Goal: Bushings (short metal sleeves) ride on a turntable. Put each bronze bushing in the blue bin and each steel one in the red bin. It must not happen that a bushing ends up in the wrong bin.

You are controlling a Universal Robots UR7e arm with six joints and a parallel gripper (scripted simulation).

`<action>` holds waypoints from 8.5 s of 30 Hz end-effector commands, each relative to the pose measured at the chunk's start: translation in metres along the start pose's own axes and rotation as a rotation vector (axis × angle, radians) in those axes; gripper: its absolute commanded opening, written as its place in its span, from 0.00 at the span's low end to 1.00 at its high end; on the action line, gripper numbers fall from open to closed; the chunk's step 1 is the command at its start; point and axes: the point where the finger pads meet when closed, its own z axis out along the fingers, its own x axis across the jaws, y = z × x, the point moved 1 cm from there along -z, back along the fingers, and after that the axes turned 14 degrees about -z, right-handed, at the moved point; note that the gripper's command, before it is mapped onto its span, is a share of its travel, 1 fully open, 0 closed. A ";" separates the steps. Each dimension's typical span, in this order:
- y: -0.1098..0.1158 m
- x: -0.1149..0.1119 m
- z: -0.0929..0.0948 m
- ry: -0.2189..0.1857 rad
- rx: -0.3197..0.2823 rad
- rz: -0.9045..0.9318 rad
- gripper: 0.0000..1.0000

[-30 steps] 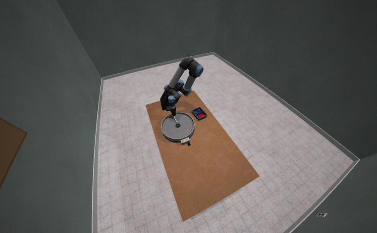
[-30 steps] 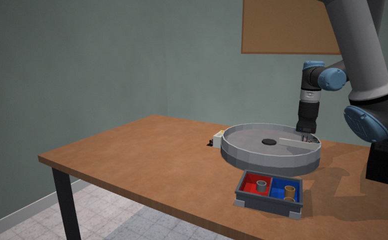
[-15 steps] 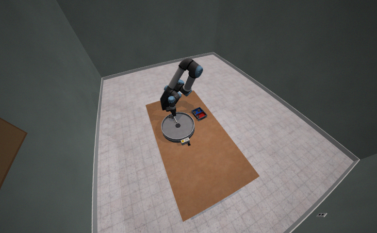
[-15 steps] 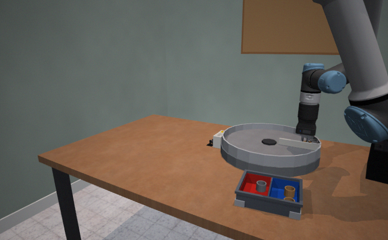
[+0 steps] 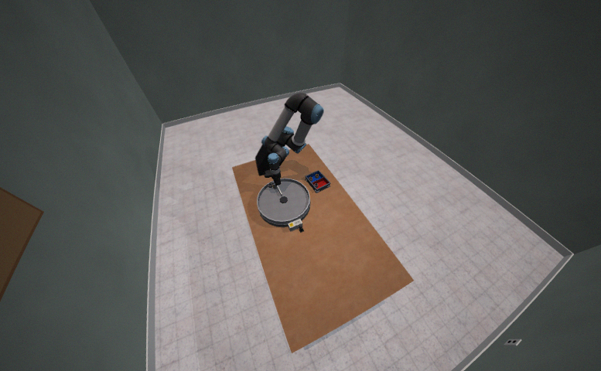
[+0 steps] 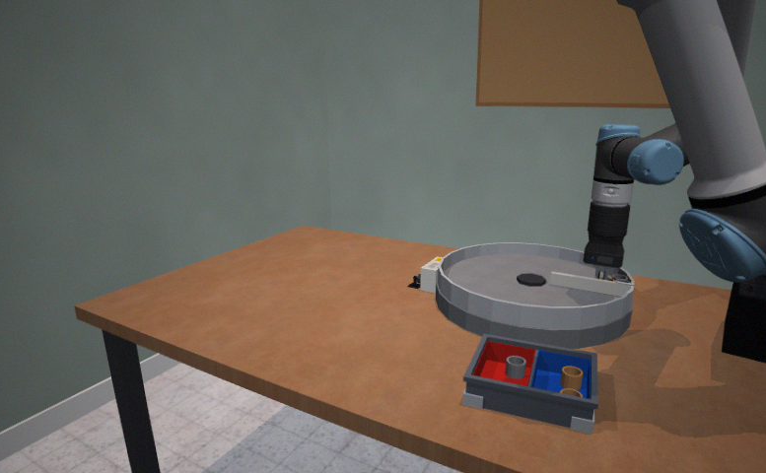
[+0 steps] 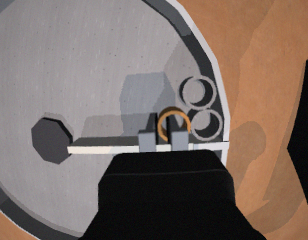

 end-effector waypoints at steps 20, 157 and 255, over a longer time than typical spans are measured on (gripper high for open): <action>0.000 0.000 0.000 0.000 0.001 0.000 0.00; 0.000 0.000 -0.030 0.001 0.001 0.000 0.00; 0.339 -0.118 -0.082 0.000 0.001 1.397 0.00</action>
